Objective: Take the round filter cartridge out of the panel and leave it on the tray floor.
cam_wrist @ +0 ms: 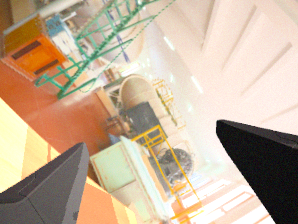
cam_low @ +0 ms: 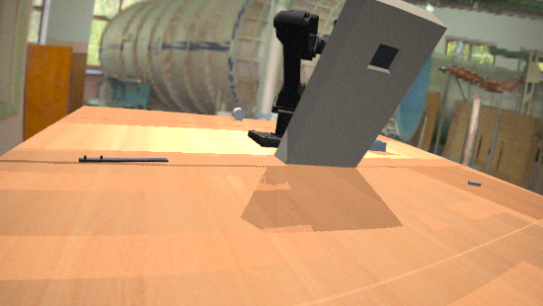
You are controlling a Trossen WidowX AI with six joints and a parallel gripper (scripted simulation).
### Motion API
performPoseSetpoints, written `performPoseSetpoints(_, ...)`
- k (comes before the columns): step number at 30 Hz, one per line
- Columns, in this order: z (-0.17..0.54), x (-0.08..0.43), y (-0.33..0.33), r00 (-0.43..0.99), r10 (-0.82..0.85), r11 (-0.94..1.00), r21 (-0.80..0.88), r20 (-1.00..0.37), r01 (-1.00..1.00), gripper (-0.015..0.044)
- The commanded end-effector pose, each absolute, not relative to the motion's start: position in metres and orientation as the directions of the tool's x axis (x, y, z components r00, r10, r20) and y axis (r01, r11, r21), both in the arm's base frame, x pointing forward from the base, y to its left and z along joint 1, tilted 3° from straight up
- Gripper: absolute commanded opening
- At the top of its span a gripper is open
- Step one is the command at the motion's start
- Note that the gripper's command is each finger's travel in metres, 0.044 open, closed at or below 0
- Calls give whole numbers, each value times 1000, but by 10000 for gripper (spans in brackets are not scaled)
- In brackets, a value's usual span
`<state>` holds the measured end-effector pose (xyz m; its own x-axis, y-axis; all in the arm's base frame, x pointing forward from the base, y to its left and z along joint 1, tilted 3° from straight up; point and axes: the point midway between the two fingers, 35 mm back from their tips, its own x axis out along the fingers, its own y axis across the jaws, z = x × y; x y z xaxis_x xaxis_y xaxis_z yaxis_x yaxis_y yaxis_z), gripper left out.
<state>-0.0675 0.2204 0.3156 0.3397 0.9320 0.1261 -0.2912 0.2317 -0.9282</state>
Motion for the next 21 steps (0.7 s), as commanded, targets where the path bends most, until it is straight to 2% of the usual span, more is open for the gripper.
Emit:
performPoseSetpoints(1,316,-67,221,343,931,235,-927,127,-293,374)
performPoseSetpoints(12,341,12,267,548,824,418,-807,143,-418,90)
performPoseSetpoints(21,347,104,275,707,704,573,-643,68,-509,90)
